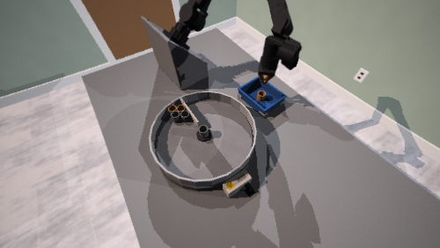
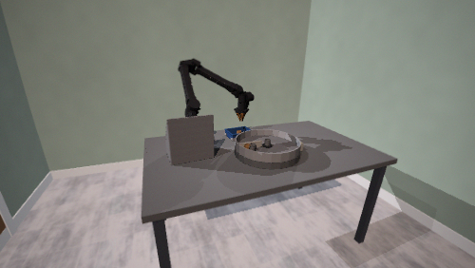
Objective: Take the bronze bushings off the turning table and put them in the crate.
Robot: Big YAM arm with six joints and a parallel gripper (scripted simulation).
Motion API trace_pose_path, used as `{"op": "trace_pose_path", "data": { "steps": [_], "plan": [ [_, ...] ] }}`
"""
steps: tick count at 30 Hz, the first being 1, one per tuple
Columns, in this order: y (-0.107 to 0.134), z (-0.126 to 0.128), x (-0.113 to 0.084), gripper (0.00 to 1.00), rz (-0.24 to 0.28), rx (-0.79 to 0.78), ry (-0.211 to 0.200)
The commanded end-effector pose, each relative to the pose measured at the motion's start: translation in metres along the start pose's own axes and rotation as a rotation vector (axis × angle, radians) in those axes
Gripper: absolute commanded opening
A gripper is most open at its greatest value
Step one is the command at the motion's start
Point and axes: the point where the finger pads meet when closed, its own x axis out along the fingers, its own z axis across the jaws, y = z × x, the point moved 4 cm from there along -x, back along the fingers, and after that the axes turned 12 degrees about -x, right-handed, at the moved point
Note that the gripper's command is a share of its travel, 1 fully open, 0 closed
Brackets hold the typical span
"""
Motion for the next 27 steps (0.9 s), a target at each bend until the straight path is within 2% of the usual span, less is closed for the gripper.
{"op": "trace_pose_path", "data": {
  "steps": [1,3,4,13,17,24,26,27],
  "plan": [
    [-0.009,-0.008,-0.014,0.16,-0.026,-0.013,0.022],
    [-0.009,-0.008,-0.014,0.16,-0.026,-0.013,0.022],
    [-0.009,-0.008,-0.014,0.11,-0.026,-0.013,0.022],
    [0.017,-0.015,-0.007,0.11,-0.019,0.016,0.017],
    [0.043,-0.022,-0.007,0.11,-0.020,0.040,0.016],
    [0.117,-0.042,-0.007,0.11,-0.016,0.108,0.018],
    [0.117,-0.042,-0.007,0.11,-0.016,0.108,0.018],
    [0.122,-0.052,-0.011,0.11,-0.022,0.107,0.030]
  ]
}}
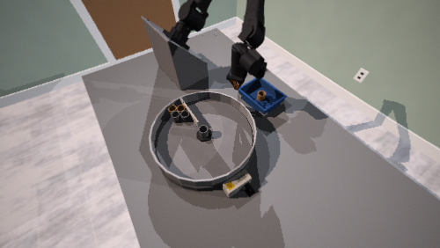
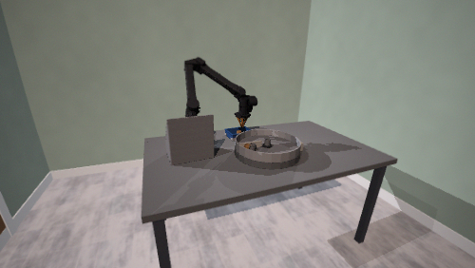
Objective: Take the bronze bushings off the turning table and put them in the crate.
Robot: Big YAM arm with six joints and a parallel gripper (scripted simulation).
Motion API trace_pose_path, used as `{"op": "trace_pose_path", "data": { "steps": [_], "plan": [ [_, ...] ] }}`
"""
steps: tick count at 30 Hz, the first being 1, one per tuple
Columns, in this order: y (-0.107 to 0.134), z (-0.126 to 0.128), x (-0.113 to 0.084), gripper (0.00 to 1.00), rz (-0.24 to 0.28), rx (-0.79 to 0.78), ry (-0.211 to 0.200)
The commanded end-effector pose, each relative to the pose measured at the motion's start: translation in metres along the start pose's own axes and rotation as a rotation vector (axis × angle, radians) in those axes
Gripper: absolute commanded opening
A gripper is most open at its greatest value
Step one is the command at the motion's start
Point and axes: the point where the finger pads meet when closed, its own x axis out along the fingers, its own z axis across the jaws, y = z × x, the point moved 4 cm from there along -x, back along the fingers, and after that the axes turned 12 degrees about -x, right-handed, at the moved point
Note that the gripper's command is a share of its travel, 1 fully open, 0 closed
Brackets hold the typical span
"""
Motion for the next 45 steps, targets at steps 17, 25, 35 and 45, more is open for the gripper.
{"op": "trace_pose_path", "data": {
  "steps": [17,25,35,45],
  "plan": [
    [0.169,-0.100,-0.013,0.11,-0.026,0.117,0.037],
    [0.240,-0.137,-0.016,0.11,-0.024,0.188,0.038],
    [0.260,-0.156,-0.021,0.11,-0.008,0.177,0.059],
    [0.276,-0.146,-0.015,0.11,-0.022,0.221,0.035]
  ]
}}
